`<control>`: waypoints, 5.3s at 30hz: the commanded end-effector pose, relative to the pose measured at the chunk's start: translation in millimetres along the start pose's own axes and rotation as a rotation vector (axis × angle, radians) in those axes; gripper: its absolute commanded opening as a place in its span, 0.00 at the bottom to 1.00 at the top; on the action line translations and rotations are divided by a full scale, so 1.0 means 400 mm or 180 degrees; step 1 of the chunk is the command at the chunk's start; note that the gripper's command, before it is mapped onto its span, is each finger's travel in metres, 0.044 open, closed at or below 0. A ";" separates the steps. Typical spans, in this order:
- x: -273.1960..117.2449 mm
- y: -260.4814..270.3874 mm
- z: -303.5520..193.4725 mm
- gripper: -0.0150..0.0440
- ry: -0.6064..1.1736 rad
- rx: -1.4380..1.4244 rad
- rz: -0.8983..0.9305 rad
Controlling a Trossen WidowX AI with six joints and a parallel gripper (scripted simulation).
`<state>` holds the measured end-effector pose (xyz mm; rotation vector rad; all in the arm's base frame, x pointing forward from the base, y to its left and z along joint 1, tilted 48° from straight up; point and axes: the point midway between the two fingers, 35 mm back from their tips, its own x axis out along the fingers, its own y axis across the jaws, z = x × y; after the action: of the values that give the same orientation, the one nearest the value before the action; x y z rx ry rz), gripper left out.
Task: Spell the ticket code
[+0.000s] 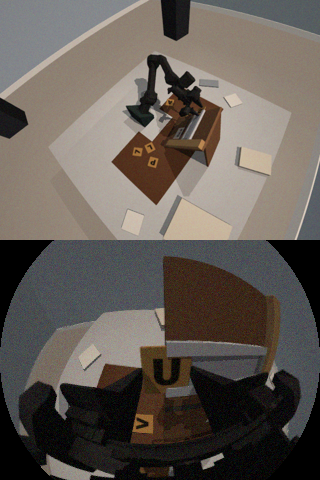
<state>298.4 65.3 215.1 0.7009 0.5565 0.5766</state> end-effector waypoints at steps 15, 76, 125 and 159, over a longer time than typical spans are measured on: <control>0.000 -0.027 -0.003 0.25 0.0010 0.0001 0.0001; 0.000 -0.113 -0.005 0.25 0.0010 -0.0003 -0.0001; 0.000 -0.183 -0.002 0.25 0.0009 -0.0007 -0.0003; 0.000 -0.230 0.000 0.25 0.0009 -0.0011 -0.0004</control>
<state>324.5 9.2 149.5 0.7003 0.5615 0.5736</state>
